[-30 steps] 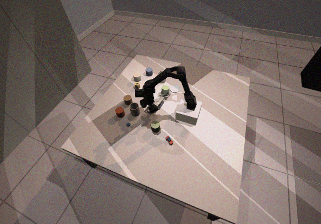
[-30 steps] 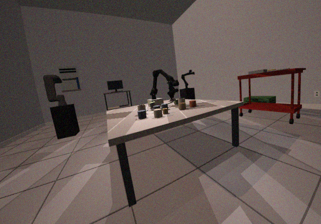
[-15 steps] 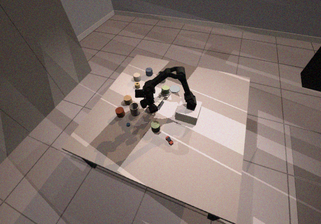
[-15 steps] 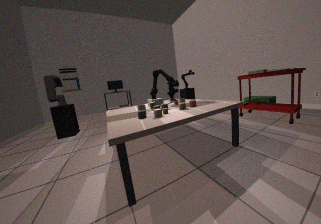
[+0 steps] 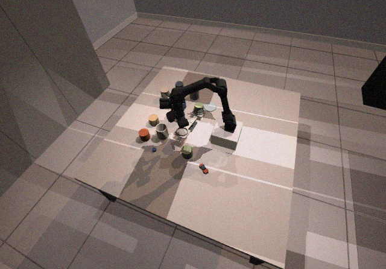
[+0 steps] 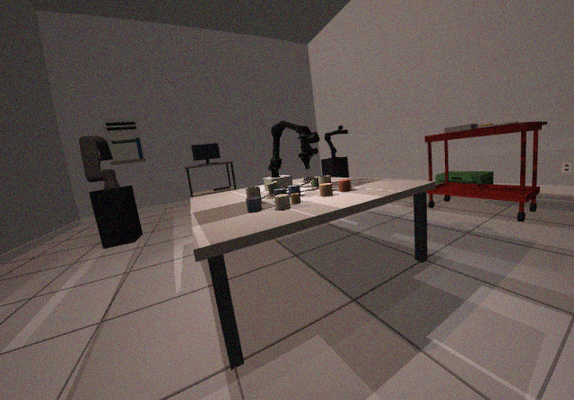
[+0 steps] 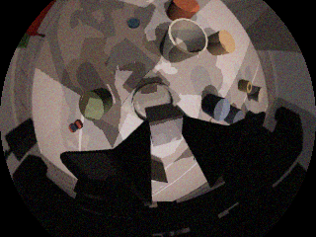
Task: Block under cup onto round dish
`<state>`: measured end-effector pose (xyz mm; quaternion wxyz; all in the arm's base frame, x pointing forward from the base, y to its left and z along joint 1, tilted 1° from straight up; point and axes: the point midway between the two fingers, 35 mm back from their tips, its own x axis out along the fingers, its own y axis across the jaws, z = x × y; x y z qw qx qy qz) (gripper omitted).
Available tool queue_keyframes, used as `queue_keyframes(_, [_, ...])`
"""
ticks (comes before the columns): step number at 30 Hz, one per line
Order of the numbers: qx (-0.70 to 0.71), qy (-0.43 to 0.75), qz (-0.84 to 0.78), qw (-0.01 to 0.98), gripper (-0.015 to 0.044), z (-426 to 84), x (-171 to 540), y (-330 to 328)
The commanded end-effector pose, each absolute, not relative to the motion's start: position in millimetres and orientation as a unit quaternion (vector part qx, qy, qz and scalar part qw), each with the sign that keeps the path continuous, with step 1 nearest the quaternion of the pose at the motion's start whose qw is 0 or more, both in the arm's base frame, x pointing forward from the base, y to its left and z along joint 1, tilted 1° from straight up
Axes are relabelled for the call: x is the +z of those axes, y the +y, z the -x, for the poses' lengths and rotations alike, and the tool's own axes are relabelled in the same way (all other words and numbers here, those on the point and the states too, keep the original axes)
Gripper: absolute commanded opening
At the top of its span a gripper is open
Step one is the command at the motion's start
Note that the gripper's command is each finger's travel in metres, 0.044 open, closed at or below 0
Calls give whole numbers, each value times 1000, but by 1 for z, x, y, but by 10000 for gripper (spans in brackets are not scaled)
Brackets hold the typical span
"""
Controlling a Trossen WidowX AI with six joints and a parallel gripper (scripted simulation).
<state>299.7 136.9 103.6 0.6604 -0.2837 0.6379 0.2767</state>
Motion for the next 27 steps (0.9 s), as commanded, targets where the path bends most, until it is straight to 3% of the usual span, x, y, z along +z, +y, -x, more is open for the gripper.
queue_keyframes(1, [276,636,281,663,0,-297,121,136])
queue_keyframes(27, [275,630,291,666,0,-331,96,36])
